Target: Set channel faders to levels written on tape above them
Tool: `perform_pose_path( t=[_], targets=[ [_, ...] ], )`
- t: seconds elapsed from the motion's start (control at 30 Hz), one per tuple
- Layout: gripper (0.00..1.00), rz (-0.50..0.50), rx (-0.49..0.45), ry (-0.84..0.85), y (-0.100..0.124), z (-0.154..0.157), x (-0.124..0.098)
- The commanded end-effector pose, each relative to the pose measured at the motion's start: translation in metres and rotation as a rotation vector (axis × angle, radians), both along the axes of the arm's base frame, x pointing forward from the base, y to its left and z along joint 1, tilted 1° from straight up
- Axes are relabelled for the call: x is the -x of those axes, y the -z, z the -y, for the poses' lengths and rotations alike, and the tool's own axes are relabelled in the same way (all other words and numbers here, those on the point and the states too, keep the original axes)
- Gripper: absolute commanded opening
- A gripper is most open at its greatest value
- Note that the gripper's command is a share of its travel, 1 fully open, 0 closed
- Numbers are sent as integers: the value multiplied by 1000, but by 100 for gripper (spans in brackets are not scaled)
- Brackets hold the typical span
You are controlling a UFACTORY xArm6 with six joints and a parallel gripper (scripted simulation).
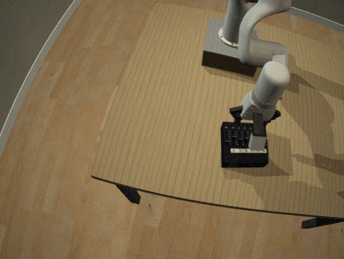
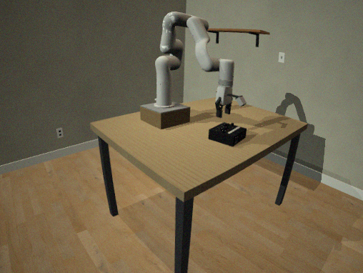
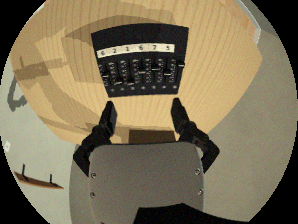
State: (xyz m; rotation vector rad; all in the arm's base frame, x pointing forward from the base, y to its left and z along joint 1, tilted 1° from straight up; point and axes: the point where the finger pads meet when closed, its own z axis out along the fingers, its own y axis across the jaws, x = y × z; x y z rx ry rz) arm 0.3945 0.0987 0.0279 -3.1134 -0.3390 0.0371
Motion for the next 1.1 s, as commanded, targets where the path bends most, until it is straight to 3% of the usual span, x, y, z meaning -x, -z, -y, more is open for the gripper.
perform_pose_path(
  t=[0.0,0.47,1.07],
  targets=[
    [100,5,-1,0,-20,0,-2],
    [100,5,-1,0,-66,0,-3],
    [100,5,-1,0,-69,0,-3]
  ],
)
